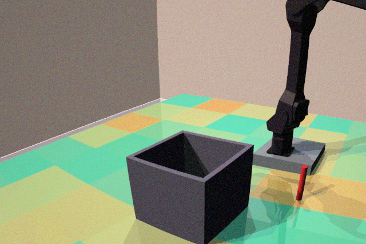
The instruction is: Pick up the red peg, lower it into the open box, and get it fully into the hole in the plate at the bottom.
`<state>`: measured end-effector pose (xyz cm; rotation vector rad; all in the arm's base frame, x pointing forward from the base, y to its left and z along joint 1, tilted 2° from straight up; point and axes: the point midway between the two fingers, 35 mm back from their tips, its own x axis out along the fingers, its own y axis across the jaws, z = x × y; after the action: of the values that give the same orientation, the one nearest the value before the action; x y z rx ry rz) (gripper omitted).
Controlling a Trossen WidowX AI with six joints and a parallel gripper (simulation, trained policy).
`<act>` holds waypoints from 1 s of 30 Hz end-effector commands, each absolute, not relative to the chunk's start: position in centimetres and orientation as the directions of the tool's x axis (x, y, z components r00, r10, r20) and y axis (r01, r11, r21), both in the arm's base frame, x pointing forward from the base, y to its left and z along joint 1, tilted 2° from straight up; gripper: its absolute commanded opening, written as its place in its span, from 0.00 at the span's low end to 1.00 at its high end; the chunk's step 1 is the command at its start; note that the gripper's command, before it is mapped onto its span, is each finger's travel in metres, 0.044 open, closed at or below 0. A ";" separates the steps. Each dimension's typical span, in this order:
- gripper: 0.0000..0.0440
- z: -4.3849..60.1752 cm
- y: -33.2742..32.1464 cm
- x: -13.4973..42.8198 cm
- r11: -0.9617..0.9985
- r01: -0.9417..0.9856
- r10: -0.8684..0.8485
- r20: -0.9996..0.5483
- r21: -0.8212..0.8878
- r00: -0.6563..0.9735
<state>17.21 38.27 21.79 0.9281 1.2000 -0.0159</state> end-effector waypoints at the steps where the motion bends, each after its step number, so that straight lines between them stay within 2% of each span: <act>1: 1.00 21.1 34.7 19.4 0.653 0.523 0.373 -0.833 0.548 0.408; 12: 1.00 18.9 23.7 22.7 0.615 0.705 0.171 -0.933 0.353 0.318; 20: 1.00 17.4 18.2 21.7 0.569 0.792 0.096 -0.974 0.222 0.204; 30: 1.00 15.2 14.4 19.4 0.511 0.856 0.055 -0.997 0.079 0.059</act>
<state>20.05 15.09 15.71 0.8651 1.3669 -0.7110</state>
